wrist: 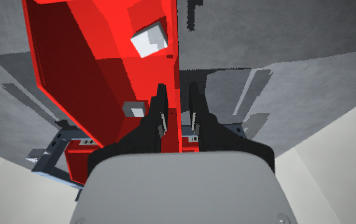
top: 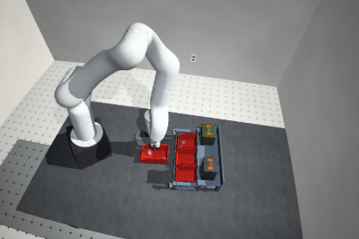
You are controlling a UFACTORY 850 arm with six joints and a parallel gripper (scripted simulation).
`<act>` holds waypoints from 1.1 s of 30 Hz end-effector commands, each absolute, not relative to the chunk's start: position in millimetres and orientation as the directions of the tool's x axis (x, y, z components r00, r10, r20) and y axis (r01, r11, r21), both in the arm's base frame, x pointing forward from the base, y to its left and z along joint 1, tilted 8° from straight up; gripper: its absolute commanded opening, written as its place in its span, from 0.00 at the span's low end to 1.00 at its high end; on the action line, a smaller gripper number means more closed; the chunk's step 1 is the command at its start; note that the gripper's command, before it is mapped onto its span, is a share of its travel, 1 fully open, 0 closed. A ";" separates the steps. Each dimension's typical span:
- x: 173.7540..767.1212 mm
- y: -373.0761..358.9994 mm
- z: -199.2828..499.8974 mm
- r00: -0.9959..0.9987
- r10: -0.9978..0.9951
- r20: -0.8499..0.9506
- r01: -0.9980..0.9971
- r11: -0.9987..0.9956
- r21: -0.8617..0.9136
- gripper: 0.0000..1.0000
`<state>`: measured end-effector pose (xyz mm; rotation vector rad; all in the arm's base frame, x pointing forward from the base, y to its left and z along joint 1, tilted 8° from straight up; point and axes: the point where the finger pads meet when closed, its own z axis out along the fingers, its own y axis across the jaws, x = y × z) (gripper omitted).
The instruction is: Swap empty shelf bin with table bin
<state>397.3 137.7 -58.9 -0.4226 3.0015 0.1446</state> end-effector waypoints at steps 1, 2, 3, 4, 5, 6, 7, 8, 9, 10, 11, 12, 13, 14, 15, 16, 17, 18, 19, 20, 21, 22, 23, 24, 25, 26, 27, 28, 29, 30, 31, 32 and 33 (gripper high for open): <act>397.8 137.9 -58.6 -0.956 -0.269 -0.120 -0.280 0.957 0.079 0.26; 397.8 137.9 -58.6 -0.956 -0.269 -0.120 -0.280 0.957 0.079 0.26; 397.8 137.9 -58.6 -0.956 -0.269 -0.120 -0.280 0.957 0.079 0.26; 397.8 137.9 -58.6 -0.956 -0.269 -0.120 -0.280 0.957 0.079 0.26; 397.8 137.9 -58.6 -0.956 -0.269 -0.120 -0.280 0.957 0.079 0.26; 397.8 137.9 -58.6 -0.956 -0.269 -0.120 -0.280 0.957 0.079 0.26; 397.8 137.9 -58.6 -0.956 -0.269 -0.120 -0.280 0.957 0.079 0.26; 397.8 137.9 -58.6 -0.956 -0.269 -0.120 -0.280 0.957 0.079 0.26; 397.8 137.9 -58.5 -0.956 -0.269 -0.120 -0.280 0.957 0.079 0.26; 397.8 137.9 -58.5 -0.956 -0.269 -0.120 -0.280 0.957 0.079 0.26; 397.8 137.8 -58.4 -0.956 -0.269 -0.120 -0.280 0.957 0.079 0.26; 397.8 137.8 -58.3 -0.956 -0.269 -0.120 -0.280 0.957 0.079 0.26; 397.8 137.8 -58.1 -0.956 -0.269 -0.120 -0.280 0.957 0.079 0.26; 397.8 137.8 -58.1 -0.956 -0.269 -0.120 -0.280 0.957 0.079 0.26; 397.8 137.8 -58.1 -0.956 -0.269 -0.120 -0.280 0.957 0.079 0.26; 397.7 137.8 -57.9 -0.956 -0.269 -0.120 -0.280 0.957 0.079 0.26; 397.7 137.8 -57.5 -0.956 -0.269 -0.120 -0.280 0.957 0.079 0.26; 397.7 137.7 -57.1 -0.956 -0.269 -0.120 -0.280 0.957 0.079 0.26; 397.6 137.7 -56.6 -0.956 -0.269 -0.120 -0.280 0.957 0.079 0.26; 397.6 137.6 -56.0 -0.956 -0.269 -0.120 -0.280 0.957 0.079 0.26; 397.5 137.5 -55.3 -0.956 -0.269 -0.120 -0.280 0.957 0.079 0.26; 397.4 137.4 -54.5 -0.956 -0.269 -0.120 -0.280 0.957 0.079 0.26; 397.3 137.3 -53.6 -0.956 -0.269 -0.120 -0.280 0.957 0.079 0.26; 397.2 137.2 -52.5 -0.956 -0.269 -0.120 -0.280 0.957 0.079 0.26; 397.1 137.1 -51.4 -0.956 -0.269 -0.120 -0.280 0.957 0.079 0.26; 397.0 136.9 -50.1 -0.956 -0.269 -0.120 -0.280 0.957 0.079 0.26; 396.9 136.8 -48.7 -0.956 -0.269 -0.120 -0.280 0.957 0.079 0.26; 396.7 136.6 -47.1 -0.956 -0.269 -0.120 -0.280 0.957 0.079 0.26; 396.6 136.4 -45.5 -0.956 -0.269 -0.120 -0.280 0.957 0.079 0.26; 396.4 136.2 -43.7 -0.956 -0.269 -0.120 -0.280 0.957 0.079 0.26; 396.4 136.2 -43.7 -0.956 -0.269 -0.120 -0.280 0.957 0.079 0.26; 396.4 136.2 -43.7 -0.956 -0.269 -0.120 -0.280 0.957 0.079 0.26; 396.2 136.0 -41.8 -0.956 -0.269 -0.120 -0.280 0.957 0.079 0.26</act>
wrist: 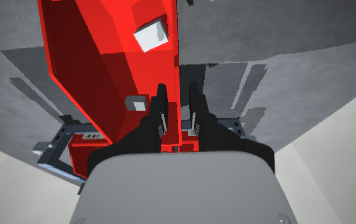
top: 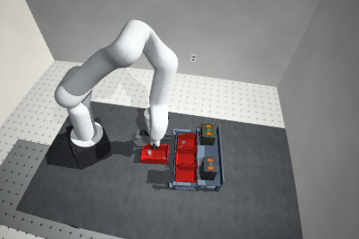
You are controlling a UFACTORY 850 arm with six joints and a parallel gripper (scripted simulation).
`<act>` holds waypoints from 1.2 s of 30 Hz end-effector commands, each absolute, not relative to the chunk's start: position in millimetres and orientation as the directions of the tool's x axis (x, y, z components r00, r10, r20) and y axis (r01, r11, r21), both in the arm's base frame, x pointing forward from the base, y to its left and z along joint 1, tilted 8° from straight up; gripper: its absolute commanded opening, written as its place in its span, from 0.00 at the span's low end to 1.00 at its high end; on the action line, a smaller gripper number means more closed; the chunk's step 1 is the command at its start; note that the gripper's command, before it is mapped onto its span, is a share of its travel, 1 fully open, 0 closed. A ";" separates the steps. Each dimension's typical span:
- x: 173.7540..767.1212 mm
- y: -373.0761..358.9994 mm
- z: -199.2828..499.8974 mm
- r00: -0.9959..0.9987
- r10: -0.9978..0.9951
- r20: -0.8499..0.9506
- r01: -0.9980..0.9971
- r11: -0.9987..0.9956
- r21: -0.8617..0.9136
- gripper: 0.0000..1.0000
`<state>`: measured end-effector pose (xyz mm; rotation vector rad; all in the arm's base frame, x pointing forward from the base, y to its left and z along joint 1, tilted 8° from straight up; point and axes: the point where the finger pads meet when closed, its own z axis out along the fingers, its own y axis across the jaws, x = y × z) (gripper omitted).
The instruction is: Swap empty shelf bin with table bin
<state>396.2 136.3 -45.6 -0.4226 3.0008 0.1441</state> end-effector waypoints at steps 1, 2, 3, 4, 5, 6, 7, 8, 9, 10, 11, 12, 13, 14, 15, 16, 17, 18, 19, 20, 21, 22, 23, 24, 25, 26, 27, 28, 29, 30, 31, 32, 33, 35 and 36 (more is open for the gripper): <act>396.0 135.8 -39.7 -0.956 -0.269 -0.120 -0.280 0.957 0.079 0.26; 395.8 135.6 -37.6 -0.956 -0.269 -0.120 -0.280 0.957 0.079 0.26; 395.6 135.3 -35.3 -0.956 -0.269 -0.120 -0.280 0.957 0.079 0.26; 395.4 135.0 -32.9 -0.956 -0.269 -0.120 -0.280 0.957 0.079 0.26; 395.2 134.8 -30.5 -0.956 -0.269 -0.120 -0.280 0.957 0.079 0.26; 394.9 134.5 -28.0 -0.956 -0.269 -0.120 -0.280 0.957 0.079 0.26; 394.7 134.2 -25.6 -0.956 -0.269 -0.120 -0.280 0.957 0.079 0.26; 394.5 134.0 -23.1 -0.956 -0.269 -0.120 -0.280 0.957 0.079 0.26; 394.2 133.7 -20.8 -0.956 -0.269 -0.120 -0.280 0.957 0.079 0.26; 394.0 133.4 -18.4 -0.956 -0.269 -0.120 -0.280 0.957 0.079 0.26; 393.8 133.2 -16.1 -0.956 -0.269 -0.120 -0.280 0.957 0.079 0.26; 393.6 132.9 -13.8 -0.956 -0.269 -0.120 -0.280 0.957 0.079 0.26; 393.4 132.7 -11.6 -0.956 -0.269 -0.120 -0.280 0.957 0.079 0.26; 393.2 132.4 -9.4 -0.956 -0.269 -0.120 -0.280 0.957 0.079 0.26; 393.2 132.4 -9.4 -0.956 -0.269 -0.120 -0.280 0.957 0.079 0.26; 393.2 132.4 -9.4 -0.956 -0.269 -0.120 -0.280 0.957 0.079 0.26; 393.0 132.2 -7.3 -0.956 -0.269 -0.120 -0.280 0.957 0.079 0.26; 392.8 132.0 -5.2 -0.956 -0.269 -0.120 -0.280 0.957 0.079 0.26; 392.6 131.8 -3.2 -0.956 -0.269 -0.120 -0.280 0.957 0.079 0.26; 392.4 131.6 -1.2 -0.956 -0.269 -0.120 -0.280 0.957 0.079 0.26; 392.2 131.3 0.7 -0.956 -0.269 -0.120 -0.280 0.957 0.079 0.26; 392.0 131.1 2.5 -0.956 -0.269 -0.120 -0.280 0.957 0.079 0.26; 391.9 130.9 4.3 -0.956 -0.269 -0.120 -0.280 0.957 0.079 0.26; 391.7 130.7 6.1 -0.956 -0.269 -0.120 -0.280 0.957 0.079 0.26; 391.5 130.6 7.7 -0.956 -0.269 -0.120 -0.280 0.957 0.079 0.26; 391.4 130.4 9.3 -0.956 -0.269 -0.120 -0.280 0.957 0.079 0.26; 391.2 130.2 10.9 -0.956 -0.269 -0.120 -0.280 0.957 0.079 0.26; 391.1 130.1 12.4 -0.956 -0.269 -0.120 -0.280 0.957 0.079 0.26; 391.0 129.9 13.8 -0.956 -0.269 -0.120 -0.280 0.957 0.079 0.26; 390.8 129.7 15.3 -0.956 -0.269 -0.120 -0.280 0.957 0.079 0.26; 390.7 129.6 16.6 -0.956 -0.269 -0.120 -0.280 0.957 0.079 0.26; 390.7 129.6 16.6 -0.956 -0.269 -0.120 -0.280 0.957 0.079 0.26; 390.7 129.6 16.6 -0.956 -0.269 -0.120 -0.280 0.957 0.079 0.26; 390.4 129.3 19.1 -0.956 -0.269 -0.120 -0.280 0.957 0.079 0.26; 390.3 129.2 20.4 -0.956 -0.269 -0.120 -0.280 0.957 0.079 0.26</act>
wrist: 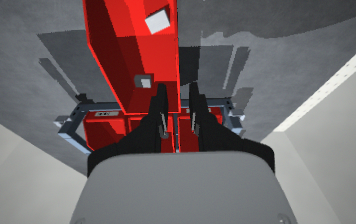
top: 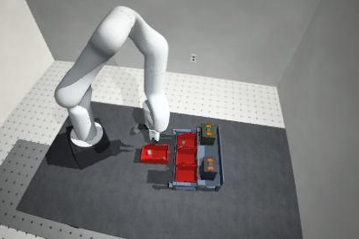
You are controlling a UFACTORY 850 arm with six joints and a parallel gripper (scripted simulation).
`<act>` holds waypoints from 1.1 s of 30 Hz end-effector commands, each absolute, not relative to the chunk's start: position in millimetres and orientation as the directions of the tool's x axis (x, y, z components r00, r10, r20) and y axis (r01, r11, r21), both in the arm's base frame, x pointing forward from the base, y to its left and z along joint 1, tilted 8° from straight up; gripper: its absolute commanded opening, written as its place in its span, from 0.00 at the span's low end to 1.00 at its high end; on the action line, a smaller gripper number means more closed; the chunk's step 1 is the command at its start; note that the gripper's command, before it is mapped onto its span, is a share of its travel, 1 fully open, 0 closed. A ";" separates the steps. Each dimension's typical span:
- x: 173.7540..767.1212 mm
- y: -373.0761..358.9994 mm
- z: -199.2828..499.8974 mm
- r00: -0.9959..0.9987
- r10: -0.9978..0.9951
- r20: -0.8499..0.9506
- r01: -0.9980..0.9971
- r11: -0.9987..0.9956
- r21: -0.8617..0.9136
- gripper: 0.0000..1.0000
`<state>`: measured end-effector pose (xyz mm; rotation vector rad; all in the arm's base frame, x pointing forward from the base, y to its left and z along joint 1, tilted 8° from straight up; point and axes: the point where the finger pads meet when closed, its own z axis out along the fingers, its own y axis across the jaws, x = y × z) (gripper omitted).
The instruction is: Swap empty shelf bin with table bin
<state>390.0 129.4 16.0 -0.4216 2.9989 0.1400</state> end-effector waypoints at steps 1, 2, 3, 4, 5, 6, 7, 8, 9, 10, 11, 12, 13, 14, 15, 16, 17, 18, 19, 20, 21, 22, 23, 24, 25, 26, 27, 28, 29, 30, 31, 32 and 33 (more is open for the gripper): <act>390.2 129.0 21.5 -0.956 -0.269 -0.120 -0.280 0.957 0.079 0.26; 390.1 128.9 22.6 -0.956 -0.269 -0.120 -0.280 0.957 0.079 0.26; 390.0 128.8 23.7 -0.956 -0.269 -0.120 -0.280 0.957 0.079 0.26; 389.9 128.7 24.7 -0.956 -0.269 -0.120 -0.280 0.957 0.079 0.26; 389.8 128.6 25.7 -0.955 -0.269 -0.120 -0.280 0.957 0.079 0.26; 389.7 128.5 26.6 -0.956 -0.269 -0.120 -0.280 0.957 0.079 0.26; 389.7 128.4 27.5 -0.956 -0.269 -0.120 -0.280 0.957 0.079 0.26; 389.6 128.3 28.3 -0.956 -0.269 -0.120 -0.280 0.957 0.079 0.26; 389.5 128.2 29.2 -0.956 -0.269 -0.120 -0.280 0.957 0.079 0.26; 389.4 128.1 30.0 -0.956 -0.269 -0.120 -0.280 0.957 0.079 0.26; 389.4 128.0 30.8 -0.956 -0.269 -0.120 -0.280 0.957 0.079 0.26; 389.3 128.0 31.4 -0.956 -0.269 -0.120 -0.280 0.957 0.079 0.26; 389.3 128.0 31.4 -0.956 -0.269 -0.120 -0.280 0.957 0.079 0.26; 389.3 128.0 31.4 -0.956 -0.269 -0.120 -0.280 0.957 0.079 0.26; 389.2 127.9 32.1 -0.956 -0.269 -0.120 -0.280 0.957 0.079 0.26; 389.2 127.8 32.7 -0.956 -0.269 -0.120 -0.280 0.957 0.079 0.26; 389.1 127.8 33.4 -0.956 -0.269 -0.120 -0.280 0.957 0.079 0.26; 389.1 127.7 33.9 -0.956 -0.269 -0.120 -0.280 0.957 0.079 0.26; 389.0 127.6 34.5 -0.956 -0.269 -0.120 -0.280 0.957 0.079 0.26; 389.0 127.5 35.1 -0.956 -0.269 -0.120 -0.280 0.957 0.079 0.26; 388.9 127.5 35.6 -0.956 -0.269 -0.120 -0.280 0.957 0.079 0.26; 388.9 127.4 36.0 -0.956 -0.269 -0.120 -0.280 0.957 0.079 0.26; 388.8 127.4 36.4 -0.956 -0.269 -0.120 -0.280 0.957 0.079 0.26; 388.8 127.4 36.8 -0.956 -0.269 -0.120 -0.280 0.957 0.079 0.26; 388.7 127.3 37.2 -0.956 -0.269 -0.120 -0.280 0.957 0.079 0.26; 388.7 127.3 37.5 -0.956 -0.269 -0.120 -0.280 0.957 0.079 0.26; 388.7 127.3 37.9 -0.956 -0.269 -0.120 -0.280 0.957 0.079 0.26; 388.6 127.2 38.2 -0.956 -0.269 -0.120 -0.280 0.957 0.079 0.26; 388.6 127.2 38.5 -0.956 -0.269 -0.120 -0.280 0.957 0.079 0.26; 388.6 127.2 38.5 -0.956 -0.269 -0.120 -0.280 0.957 0.079 0.26; 388.6 127.2 38.5 -0.956 -0.269 -0.120 -0.280 0.957 0.079 0.26; 388.6 127.2 38.7 -0.956 -0.269 -0.120 -0.280 0.957 0.079 0.26; 388.6 127.1 39.0 -0.956 -0.269 -0.120 -0.280 0.957 0.079 0.26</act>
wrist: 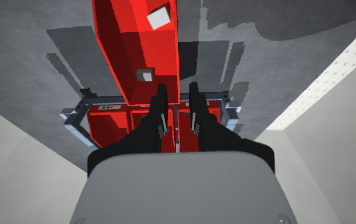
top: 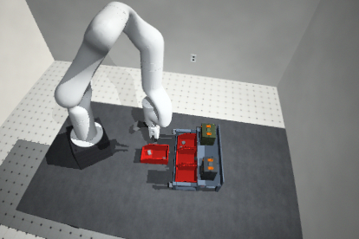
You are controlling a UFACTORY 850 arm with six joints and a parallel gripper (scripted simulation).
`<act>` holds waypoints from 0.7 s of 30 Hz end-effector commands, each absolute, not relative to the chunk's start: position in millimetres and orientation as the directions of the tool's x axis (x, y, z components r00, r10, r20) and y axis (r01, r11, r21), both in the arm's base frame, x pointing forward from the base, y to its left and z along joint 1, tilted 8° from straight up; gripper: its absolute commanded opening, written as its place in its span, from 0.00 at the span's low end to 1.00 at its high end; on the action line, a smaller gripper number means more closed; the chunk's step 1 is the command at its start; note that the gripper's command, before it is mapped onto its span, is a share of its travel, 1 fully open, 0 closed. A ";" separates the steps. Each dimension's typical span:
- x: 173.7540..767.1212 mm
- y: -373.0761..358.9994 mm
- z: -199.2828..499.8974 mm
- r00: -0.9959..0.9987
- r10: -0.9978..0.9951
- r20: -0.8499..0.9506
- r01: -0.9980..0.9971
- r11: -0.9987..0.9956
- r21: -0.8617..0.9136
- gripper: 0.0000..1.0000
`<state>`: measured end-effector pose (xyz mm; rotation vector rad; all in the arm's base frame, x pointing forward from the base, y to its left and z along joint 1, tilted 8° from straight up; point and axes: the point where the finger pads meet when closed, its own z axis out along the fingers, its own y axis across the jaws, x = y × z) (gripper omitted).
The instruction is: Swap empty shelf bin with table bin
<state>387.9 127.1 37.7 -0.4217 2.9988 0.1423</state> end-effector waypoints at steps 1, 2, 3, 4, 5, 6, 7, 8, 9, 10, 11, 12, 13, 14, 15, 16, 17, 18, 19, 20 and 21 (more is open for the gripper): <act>388.6 127.1 39.2 -0.956 -0.269 -0.120 -0.280 0.957 0.079 0.26; 388.5 127.1 39.4 -0.956 -0.269 -0.120 -0.280 0.957 0.079 0.26; 388.5 127.1 39.6 -0.956 -0.269 -0.120 -0.280 0.957 0.079 0.26; 388.5 127.0 39.7 -0.956 -0.269 -0.120 -0.280 0.957 0.079 0.26; 388.5 127.0 39.8 -0.956 -0.269 -0.120 -0.280 0.957 0.079 0.26; 388.5 127.0 40.0 -0.956 -0.269 -0.120 -0.280 0.957 0.079 0.26; 388.5 127.0 40.1 -0.956 -0.269 -0.120 -0.280 0.957 0.079 0.26; 388.5 127.0 40.2 -0.956 -0.269 -0.120 -0.280 0.957 0.079 0.26; 388.5 127.0 40.2 -0.956 -0.269 -0.120 -0.280 0.957 0.079 0.26; 388.5 127.0 40.3 -0.956 -0.269 -0.120 -0.280 0.957 0.079 0.26; 388.5 127.0 40.3 -0.956 -0.269 -0.120 -0.280 0.957 0.079 0.26; 388.5 127.0 40.4 -0.955 -0.269 -0.120 -0.280 0.957 0.079 0.26; 388.5 126.9 40.4 -0.955 -0.269 -0.120 -0.280 0.957 0.079 0.26; 388.5 126.9 40.4 -0.955 -0.269 -0.120 -0.280 0.957 0.079 0.26; 388.5 126.9 40.4 -0.955 -0.269 -0.120 -0.280 0.957 0.079 0.26; 388.5 126.9 40.4 -0.955 -0.269 -0.120 -0.280 0.957 0.079 0.26; 388.5 126.9 40.4 -0.955 -0.269 -0.120 -0.280 0.957 0.079 0.26; 388.5 126.9 40.4 -0.955 -0.269 -0.120 -0.280 0.957 0.079 0.26; 388.5 126.9 40.4 -0.955 -0.269 -0.120 -0.280 0.957 0.079 0.26; 388.5 126.9 40.4 -0.955 -0.269 -0.120 -0.280 0.957 0.079 0.00; 388.5 126.9 40.4 -0.955 -0.269 -0.120 -0.280 0.957 0.079 0.00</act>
